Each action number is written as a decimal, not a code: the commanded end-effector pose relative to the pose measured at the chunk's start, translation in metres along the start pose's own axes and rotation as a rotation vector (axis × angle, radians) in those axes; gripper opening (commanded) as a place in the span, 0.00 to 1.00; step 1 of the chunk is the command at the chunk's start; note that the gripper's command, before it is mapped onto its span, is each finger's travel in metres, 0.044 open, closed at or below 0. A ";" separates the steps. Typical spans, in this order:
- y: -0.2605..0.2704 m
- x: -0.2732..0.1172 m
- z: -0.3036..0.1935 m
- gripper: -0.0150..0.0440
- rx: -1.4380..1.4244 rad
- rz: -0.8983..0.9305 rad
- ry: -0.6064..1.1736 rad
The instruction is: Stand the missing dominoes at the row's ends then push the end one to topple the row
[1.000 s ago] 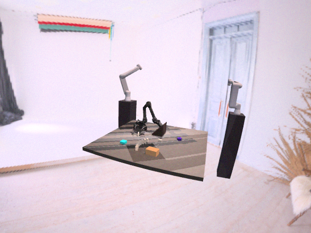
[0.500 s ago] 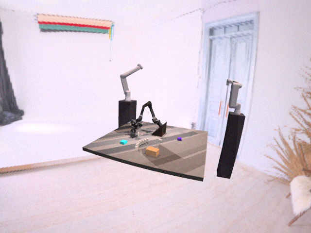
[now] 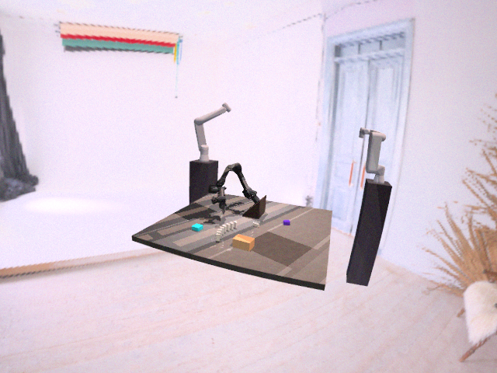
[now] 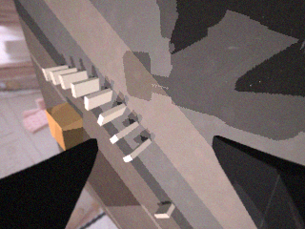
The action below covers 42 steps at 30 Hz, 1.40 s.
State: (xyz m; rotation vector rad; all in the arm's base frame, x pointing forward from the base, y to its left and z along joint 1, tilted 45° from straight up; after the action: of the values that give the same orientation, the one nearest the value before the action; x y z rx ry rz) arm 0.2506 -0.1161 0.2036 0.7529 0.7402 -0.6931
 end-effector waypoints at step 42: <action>-0.056 0.003 0.015 0.91 0.295 -0.611 -0.342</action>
State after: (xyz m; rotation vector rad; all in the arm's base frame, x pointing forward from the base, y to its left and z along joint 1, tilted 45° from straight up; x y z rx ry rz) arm 0.2150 -0.1587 0.1919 0.6498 0.5434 -1.4734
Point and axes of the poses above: the point midway between the two fingers, 35 mm back from their tips, its own x axis out along the fingers, its own y axis across the jaws, z = x × y, the point moved 7 cm from there along -x, back along the fingers, and after that the axes turned 7 degrees about x, right-handed, at the moved point
